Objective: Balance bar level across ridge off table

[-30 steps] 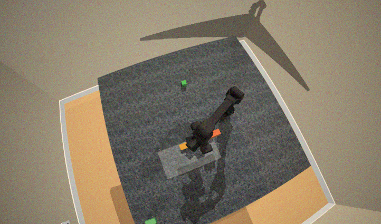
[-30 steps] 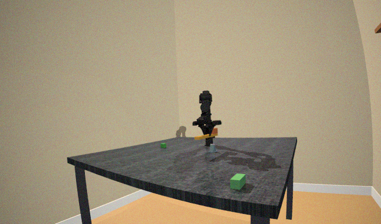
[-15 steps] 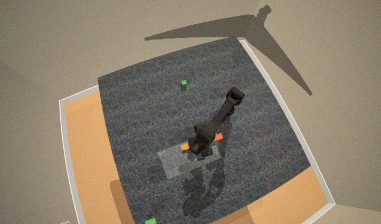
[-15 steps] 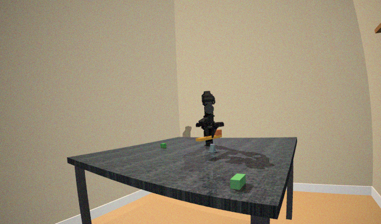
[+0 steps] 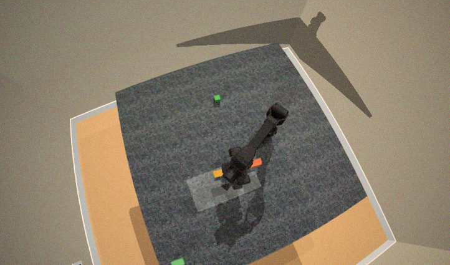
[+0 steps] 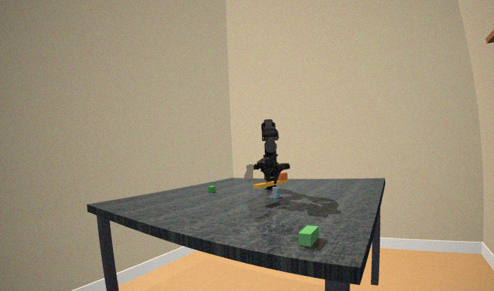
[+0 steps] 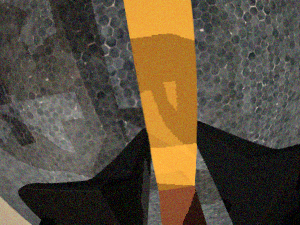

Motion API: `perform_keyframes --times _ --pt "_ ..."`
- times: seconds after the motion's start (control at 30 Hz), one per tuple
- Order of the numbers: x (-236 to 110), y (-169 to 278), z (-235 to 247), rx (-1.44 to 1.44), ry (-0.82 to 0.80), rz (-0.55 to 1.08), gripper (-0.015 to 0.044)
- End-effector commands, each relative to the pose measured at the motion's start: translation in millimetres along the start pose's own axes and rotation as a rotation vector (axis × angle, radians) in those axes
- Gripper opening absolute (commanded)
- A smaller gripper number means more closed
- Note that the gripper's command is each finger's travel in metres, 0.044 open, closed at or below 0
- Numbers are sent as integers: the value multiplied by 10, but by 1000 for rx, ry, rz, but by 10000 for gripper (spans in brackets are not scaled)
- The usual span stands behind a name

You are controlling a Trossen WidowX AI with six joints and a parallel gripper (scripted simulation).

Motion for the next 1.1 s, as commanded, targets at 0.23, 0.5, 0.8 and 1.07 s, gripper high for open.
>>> perform_keyframes --times 0.23,0.5,0.8,1.07 --pt "87 4 -25 -1 -1 2 0" --pt "82 5 -26 -1 -1 2 0" --pt "90 6 -27 -1 -1 2 0" --pt "96 7 -27 -1 -1 2 0"
Point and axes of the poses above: the point midway between the two fingers, 35 mm back from their tips, its own x axis out along the fingers, its own z axis across the jaws, y = z × x, the point moved 5 cm from there along -x, back along the fingers, and after that the axes turned 5 degrees about -x, right-handed, at the moved point
